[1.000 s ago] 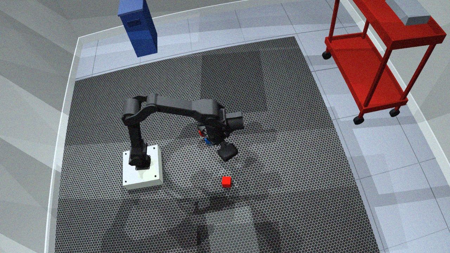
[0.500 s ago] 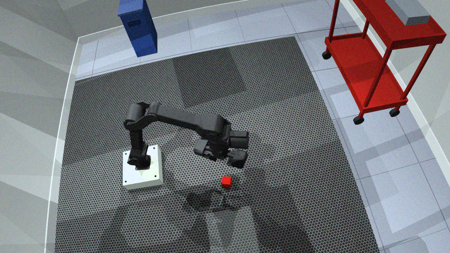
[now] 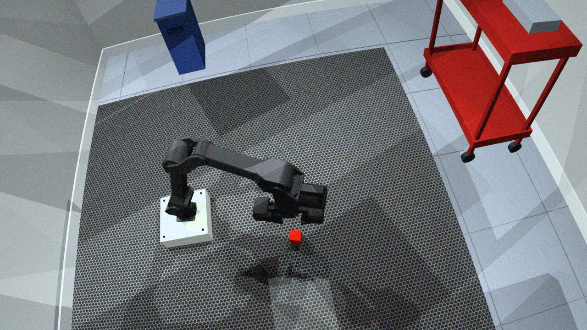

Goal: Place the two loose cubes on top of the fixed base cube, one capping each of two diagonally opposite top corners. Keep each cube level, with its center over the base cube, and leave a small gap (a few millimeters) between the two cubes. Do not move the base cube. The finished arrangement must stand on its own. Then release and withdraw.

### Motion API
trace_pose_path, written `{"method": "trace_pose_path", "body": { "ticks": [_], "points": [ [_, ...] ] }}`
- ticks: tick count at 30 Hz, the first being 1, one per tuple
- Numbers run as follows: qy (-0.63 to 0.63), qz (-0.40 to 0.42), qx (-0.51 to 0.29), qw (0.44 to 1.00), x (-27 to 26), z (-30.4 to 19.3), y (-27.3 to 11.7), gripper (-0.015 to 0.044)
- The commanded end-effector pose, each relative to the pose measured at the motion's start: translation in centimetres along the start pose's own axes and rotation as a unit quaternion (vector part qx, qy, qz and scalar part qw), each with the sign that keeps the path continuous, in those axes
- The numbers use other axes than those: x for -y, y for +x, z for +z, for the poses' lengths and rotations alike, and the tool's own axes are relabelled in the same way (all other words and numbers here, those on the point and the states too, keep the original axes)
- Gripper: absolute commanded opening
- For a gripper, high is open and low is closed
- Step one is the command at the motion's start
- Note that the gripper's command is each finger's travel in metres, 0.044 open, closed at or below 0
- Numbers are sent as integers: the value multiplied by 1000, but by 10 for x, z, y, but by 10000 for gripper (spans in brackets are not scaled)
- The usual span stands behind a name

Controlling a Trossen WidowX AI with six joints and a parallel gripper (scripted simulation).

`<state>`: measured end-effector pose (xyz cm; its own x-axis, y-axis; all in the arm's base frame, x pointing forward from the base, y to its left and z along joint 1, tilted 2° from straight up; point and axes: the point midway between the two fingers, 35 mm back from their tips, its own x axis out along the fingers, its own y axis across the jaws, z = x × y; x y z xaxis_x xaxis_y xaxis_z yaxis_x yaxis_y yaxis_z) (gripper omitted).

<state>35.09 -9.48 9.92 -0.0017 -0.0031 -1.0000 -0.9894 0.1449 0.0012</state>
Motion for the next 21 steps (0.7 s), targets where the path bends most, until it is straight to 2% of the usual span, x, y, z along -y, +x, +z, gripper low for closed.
{"method": "trace_pose_path", "body": {
  "ticks": [1, 6, 21],
  "points": [
    [-5, 1, -1, 1000, 2, -2, 20, 265],
    [-5, 0, -1, 1000, 0, -2, 58, 265],
    [-5, 0, -1, 1000, 0, -2, 76, 265]
  ]
}}
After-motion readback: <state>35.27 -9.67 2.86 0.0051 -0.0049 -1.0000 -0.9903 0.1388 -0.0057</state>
